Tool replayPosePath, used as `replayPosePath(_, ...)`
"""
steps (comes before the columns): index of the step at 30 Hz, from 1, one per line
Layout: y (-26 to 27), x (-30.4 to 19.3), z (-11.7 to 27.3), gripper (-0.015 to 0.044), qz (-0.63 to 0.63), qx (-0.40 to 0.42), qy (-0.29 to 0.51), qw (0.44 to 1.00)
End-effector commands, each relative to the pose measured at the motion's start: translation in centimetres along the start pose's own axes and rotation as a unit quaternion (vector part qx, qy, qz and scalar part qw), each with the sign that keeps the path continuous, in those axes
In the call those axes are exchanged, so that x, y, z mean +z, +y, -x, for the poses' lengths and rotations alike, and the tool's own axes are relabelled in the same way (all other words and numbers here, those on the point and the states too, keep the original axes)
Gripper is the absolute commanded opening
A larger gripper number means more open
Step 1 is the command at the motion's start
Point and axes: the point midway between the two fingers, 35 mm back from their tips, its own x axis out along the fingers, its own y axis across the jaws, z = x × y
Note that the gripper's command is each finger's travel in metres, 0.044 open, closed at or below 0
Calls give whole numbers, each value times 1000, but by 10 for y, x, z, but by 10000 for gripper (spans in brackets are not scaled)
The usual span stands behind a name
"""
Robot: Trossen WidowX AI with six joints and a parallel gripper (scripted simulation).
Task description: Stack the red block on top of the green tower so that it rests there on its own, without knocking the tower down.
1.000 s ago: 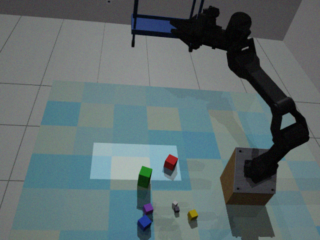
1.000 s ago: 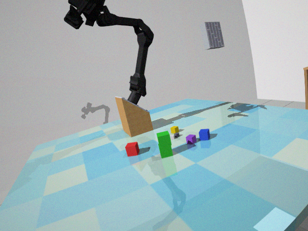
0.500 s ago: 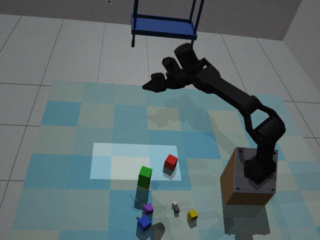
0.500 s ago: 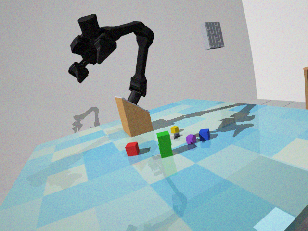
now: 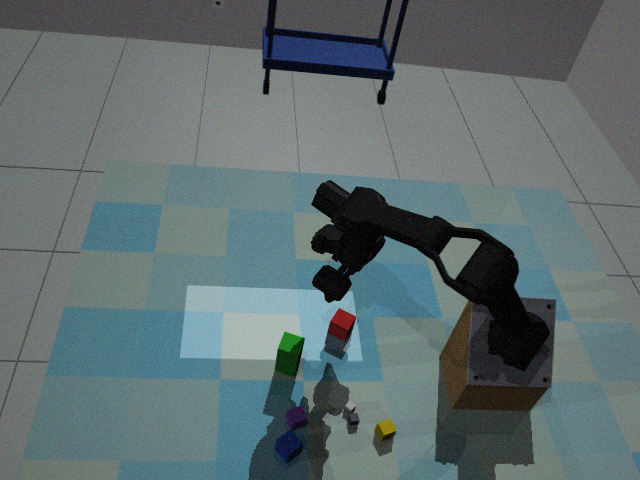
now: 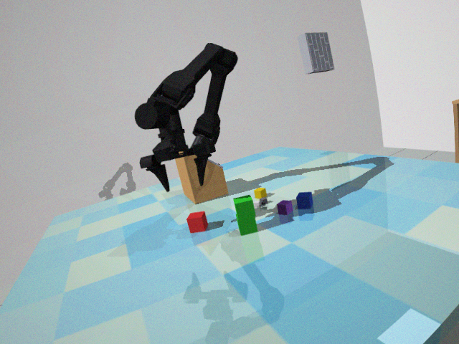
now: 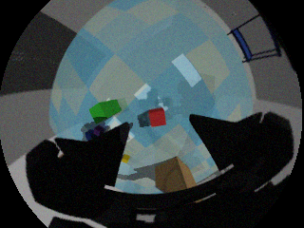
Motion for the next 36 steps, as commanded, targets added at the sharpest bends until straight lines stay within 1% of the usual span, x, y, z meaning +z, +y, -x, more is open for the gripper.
replayPosePath(1,0,-22,-11,440,26,-8,51,998)
replayPosePath(10,0,-22,-10,440,26,-8,51,998)
replayPosePath(13,0,-23,-25,440,26,-8,51,998)
replayPosePath(18,-1,-29,-64,440,26,-7,52,998)
replayPosePath(27,-1,-31,-70,440,26,-7,52,998)
replayPosePath(36,-2,-32,-85,440,26,-7,52,998)
